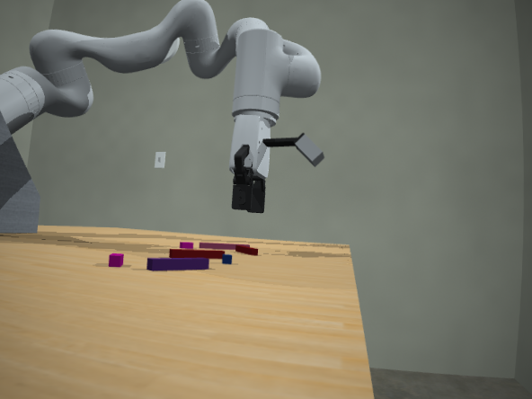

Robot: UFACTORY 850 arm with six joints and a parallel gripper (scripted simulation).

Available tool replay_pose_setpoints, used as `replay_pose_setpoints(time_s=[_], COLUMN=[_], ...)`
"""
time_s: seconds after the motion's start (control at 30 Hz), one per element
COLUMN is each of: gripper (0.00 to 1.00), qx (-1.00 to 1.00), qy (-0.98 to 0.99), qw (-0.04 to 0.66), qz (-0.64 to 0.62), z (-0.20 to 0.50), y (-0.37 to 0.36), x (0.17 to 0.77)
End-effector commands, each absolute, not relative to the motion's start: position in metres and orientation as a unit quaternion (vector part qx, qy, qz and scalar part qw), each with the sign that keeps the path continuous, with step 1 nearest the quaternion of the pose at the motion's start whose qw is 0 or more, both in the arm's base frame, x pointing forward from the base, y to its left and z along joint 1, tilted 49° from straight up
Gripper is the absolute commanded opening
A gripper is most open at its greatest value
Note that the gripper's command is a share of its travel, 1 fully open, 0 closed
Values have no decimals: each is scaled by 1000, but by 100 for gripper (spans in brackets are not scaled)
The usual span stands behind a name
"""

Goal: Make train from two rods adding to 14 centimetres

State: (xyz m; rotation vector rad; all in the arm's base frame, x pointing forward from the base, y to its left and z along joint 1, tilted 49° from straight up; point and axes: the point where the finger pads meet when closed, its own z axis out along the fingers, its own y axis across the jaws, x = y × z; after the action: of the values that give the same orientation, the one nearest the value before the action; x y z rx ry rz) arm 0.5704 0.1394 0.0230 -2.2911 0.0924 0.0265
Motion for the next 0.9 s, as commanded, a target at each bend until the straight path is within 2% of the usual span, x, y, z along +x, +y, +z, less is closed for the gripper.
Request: replay_pose_setpoints(time_s=[0.0,0.87], gripper=[100,100], qx=[-911,-911], qy=[37,29], qw=[412,412], qz=[10,6], z=[24,23], y=[139,138], x=[571,571])
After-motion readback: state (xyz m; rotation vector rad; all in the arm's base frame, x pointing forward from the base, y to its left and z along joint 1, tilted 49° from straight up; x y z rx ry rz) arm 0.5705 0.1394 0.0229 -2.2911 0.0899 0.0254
